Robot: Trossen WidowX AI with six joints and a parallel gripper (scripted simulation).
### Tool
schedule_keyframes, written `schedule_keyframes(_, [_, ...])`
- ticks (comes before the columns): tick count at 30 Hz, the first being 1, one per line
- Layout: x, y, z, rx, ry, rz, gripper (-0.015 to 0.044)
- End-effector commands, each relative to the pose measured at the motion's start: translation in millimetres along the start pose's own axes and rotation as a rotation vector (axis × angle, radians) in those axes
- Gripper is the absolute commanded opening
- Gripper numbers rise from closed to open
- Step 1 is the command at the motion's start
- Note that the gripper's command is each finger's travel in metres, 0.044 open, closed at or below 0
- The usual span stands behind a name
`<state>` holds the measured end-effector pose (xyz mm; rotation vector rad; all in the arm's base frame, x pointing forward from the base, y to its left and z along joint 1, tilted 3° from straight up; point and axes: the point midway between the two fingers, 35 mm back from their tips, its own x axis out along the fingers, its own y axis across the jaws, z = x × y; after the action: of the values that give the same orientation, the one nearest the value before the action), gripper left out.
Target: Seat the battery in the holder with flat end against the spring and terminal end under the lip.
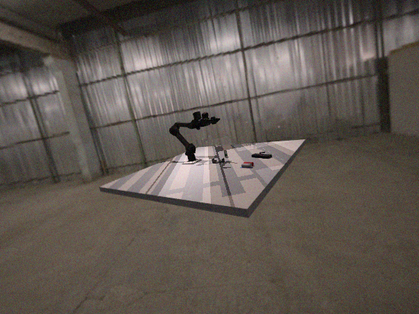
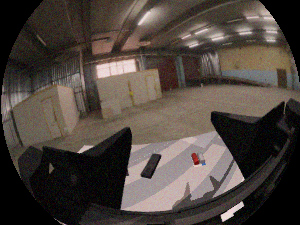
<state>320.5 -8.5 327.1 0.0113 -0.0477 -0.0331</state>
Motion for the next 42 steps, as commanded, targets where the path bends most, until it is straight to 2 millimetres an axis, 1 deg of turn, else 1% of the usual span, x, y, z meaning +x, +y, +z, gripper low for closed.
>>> schedule_keyframes(1, [1.6, 0.7, -2.1, 0.002, 0.014, 0.002, 0.0374])
schedule_keyframes(2, [6.0, 2.8, -8.3, 0.008, 0.058, 0.009, 0.0347])
schedule_keyframes(3, [12.6, 6.5, -18.9, 0.017, 0.130, 0.019, 0.0321])
schedule_keyframes(6, [28.9, 20.9, -59.7, 0.045, 0.402, 0.051, 0.0242])
schedule_keyframes(9, [32.2, 35.4, -99.1, 0.063, 0.676, 0.070, 0.0164])
schedule_keyframes(12, [24.0, 48.8, -133.8, 0.070, 0.951, 0.075, 0.0085])
schedule_keyframes(15, [6.8, 60.2, -160.7, 0.063, 1.225, 0.064, 0.0006])
schedule_keyframes(18, [-16.1, 69.4, -177.9, 0.042, 1.497, 0.034, 0.0000])
schedule_keyframes(20, [-26.7, 72.7, -182.0, 0.027, 1.612, 0.016, 0.0000])
schedule_keyframes(33, [-28.0, 73.1, -183.6, 0.025, 1.626, 0.013, 0.0000])
schedule_keyframes(35, [-27.3, 73.7, -193.2, 0.025, 1.626, 0.013, 0.0000])
schedule_keyframes(42, [-29.5, 75.1, -244.8, 0.026, 1.626, 0.013, 0.0000])
